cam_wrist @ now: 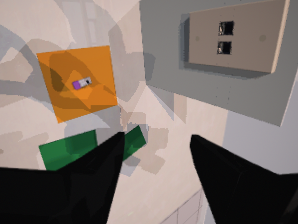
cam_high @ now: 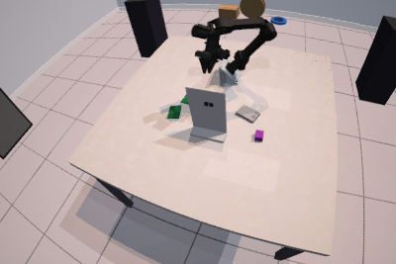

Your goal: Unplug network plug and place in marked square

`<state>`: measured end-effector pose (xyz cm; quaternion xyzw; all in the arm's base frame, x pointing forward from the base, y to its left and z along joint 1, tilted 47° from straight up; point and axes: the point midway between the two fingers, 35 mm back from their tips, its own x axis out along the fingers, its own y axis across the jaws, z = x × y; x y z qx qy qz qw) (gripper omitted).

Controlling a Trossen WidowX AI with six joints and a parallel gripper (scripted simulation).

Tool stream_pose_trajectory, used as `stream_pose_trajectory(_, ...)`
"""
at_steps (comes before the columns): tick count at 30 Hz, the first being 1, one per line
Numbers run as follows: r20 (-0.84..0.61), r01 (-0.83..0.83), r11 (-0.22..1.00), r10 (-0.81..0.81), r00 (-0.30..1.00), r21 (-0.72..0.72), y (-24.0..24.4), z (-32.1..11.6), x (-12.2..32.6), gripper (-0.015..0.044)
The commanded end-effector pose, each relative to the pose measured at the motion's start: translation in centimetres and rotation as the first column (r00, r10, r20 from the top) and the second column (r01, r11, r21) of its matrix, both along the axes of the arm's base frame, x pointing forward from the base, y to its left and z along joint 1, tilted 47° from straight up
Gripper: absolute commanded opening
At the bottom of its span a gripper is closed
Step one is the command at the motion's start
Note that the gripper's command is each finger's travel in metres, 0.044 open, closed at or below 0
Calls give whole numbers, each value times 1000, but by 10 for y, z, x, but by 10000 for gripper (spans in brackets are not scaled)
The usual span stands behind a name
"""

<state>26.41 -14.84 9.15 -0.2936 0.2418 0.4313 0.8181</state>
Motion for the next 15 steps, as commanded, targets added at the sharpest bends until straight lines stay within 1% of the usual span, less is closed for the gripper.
stream_pose_trajectory(1,0,-4,1000,4,1000,-9,-2,1,0,314)
stream_pose_trajectory(6,0,-4,1000,4,1000,-9,-2,1,0,440)
stream_pose_trajectory(15,0,-4,1000,4,1000,-9,-2,1,0,440)
